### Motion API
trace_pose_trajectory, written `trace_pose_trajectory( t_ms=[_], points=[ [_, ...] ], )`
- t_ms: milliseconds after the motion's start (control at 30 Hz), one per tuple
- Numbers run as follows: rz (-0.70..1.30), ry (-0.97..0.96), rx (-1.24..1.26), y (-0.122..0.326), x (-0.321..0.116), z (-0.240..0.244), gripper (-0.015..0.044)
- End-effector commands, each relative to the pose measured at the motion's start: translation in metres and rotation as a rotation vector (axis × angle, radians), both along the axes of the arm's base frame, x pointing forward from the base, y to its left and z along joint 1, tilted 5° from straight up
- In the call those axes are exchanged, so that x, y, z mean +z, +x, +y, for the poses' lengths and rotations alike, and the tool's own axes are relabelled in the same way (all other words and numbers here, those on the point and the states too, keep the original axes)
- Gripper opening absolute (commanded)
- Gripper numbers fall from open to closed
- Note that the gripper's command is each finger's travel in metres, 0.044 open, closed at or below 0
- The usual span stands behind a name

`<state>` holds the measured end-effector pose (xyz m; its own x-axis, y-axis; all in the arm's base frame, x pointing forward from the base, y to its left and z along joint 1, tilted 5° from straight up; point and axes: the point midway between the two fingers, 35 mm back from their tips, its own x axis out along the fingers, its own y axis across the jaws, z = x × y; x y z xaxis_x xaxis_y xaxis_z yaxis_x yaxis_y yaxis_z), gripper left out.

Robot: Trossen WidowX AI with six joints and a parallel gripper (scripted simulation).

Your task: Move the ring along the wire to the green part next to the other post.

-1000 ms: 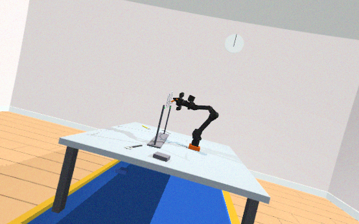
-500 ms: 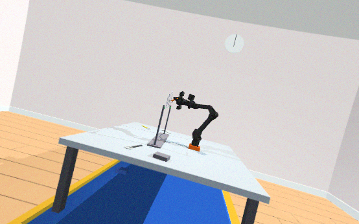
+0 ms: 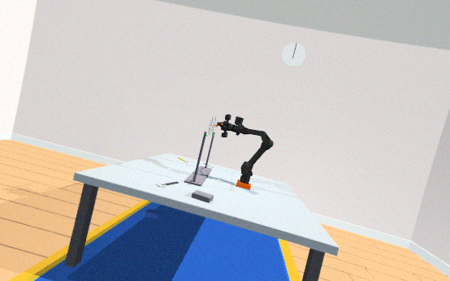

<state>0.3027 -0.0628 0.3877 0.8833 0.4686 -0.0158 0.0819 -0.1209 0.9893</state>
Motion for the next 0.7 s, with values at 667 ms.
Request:
trace_pose_trajectory(
  t_ms=[667],
  points=[
    [0.014,-0.248,0.017,-0.0011,-0.0057,0.0011,-0.0150]
  ],
)
